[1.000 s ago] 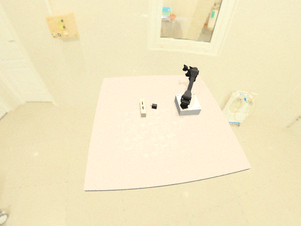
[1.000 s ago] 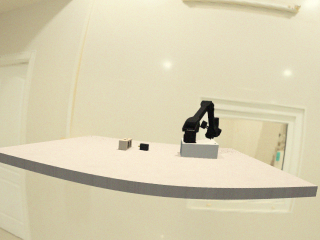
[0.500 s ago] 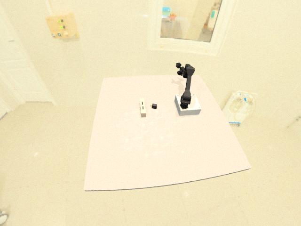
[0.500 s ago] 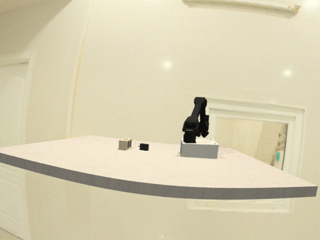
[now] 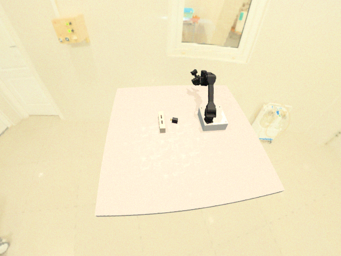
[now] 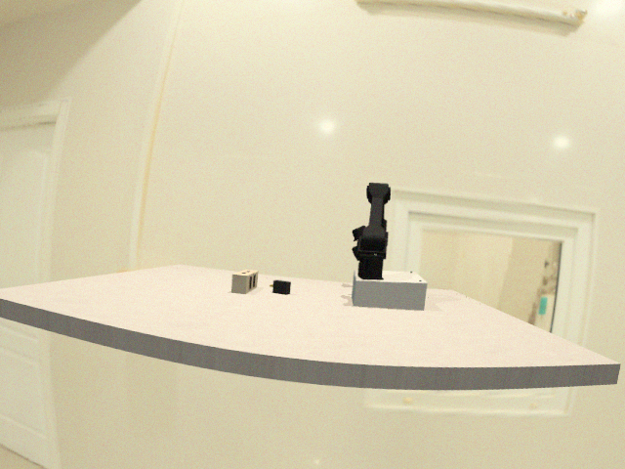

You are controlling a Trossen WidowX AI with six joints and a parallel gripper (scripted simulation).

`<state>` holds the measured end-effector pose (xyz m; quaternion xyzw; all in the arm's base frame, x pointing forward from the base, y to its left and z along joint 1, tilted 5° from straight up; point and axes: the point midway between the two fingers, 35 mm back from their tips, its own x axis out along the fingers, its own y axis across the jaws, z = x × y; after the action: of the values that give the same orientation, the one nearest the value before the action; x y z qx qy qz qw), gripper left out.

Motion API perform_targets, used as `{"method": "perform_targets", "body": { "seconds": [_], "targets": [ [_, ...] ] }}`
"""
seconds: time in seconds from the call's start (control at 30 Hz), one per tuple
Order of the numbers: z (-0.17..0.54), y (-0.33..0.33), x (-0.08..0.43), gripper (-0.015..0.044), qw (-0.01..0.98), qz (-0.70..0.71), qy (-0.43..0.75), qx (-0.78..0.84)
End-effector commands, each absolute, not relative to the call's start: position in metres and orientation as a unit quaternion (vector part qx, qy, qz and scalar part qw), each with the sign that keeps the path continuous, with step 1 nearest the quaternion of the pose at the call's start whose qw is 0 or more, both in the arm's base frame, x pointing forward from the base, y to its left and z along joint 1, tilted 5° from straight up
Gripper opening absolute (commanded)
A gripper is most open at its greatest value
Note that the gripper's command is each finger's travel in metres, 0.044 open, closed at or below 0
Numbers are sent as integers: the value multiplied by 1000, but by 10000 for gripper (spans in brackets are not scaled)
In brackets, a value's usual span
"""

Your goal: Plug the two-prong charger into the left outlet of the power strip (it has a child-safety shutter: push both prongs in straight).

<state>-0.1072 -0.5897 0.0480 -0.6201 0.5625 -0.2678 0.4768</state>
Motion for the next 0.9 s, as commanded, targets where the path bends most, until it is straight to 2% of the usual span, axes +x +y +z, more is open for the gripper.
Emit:
{"method": "perform_targets", "body": {
  "seconds": [0.0,0.27,0.87],
  "targets": [
    [42,-587,-91,440,520,-276,555,-587],
    [35,-584,-70,440,569,-286,546,-544],
    [26,-556,51,440,722,-263,494,-406]
  ]
}}
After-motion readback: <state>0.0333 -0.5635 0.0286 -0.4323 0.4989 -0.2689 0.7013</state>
